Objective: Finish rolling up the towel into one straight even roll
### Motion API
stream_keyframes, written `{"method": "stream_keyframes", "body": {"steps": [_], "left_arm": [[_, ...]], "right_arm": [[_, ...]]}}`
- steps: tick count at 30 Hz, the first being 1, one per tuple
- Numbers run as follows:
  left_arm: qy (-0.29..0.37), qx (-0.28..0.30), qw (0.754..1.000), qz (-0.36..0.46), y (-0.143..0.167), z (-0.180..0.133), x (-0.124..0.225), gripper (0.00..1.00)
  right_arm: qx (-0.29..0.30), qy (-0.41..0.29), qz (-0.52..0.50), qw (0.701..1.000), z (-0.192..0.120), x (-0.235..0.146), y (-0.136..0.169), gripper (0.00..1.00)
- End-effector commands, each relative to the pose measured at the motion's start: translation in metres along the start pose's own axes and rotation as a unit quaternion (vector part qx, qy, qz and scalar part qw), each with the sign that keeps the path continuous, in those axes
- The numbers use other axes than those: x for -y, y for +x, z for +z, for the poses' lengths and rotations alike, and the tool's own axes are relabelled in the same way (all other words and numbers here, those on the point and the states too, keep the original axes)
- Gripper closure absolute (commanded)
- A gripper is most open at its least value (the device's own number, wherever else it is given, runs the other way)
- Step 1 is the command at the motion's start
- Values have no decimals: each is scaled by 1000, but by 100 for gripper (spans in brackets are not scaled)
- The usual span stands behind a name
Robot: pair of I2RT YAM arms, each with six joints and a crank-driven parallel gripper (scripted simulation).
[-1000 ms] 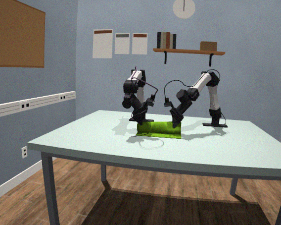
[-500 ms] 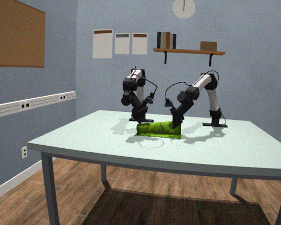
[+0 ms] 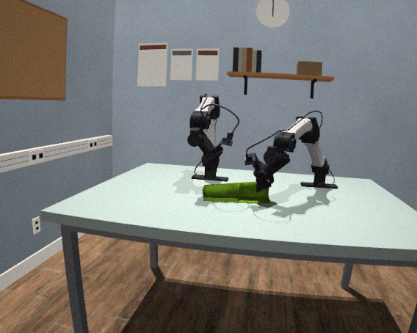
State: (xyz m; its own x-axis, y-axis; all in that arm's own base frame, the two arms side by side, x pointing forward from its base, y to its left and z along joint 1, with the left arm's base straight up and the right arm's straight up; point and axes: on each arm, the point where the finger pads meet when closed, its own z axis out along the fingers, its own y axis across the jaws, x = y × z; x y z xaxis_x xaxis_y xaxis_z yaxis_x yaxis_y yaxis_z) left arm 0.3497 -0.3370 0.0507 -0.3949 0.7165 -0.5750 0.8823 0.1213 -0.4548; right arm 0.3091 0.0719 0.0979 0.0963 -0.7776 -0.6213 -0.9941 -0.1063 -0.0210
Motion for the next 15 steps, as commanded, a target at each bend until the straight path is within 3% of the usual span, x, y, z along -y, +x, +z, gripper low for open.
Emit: {"method": "stream_keyframes", "body": {"steps": [1,7,15], "left_arm": [[80,-30,995,-52,9,0,16,66],[116,-33,989,-82,8,-1,17,66],[126,-33,987,-91,8,0,17,66]], "right_arm": [[8,88,-53,995,4,17,-8,5],[10,136,-85,987,8,14,-12,3],[10,139,-88,986,7,14,-13,2]]}}
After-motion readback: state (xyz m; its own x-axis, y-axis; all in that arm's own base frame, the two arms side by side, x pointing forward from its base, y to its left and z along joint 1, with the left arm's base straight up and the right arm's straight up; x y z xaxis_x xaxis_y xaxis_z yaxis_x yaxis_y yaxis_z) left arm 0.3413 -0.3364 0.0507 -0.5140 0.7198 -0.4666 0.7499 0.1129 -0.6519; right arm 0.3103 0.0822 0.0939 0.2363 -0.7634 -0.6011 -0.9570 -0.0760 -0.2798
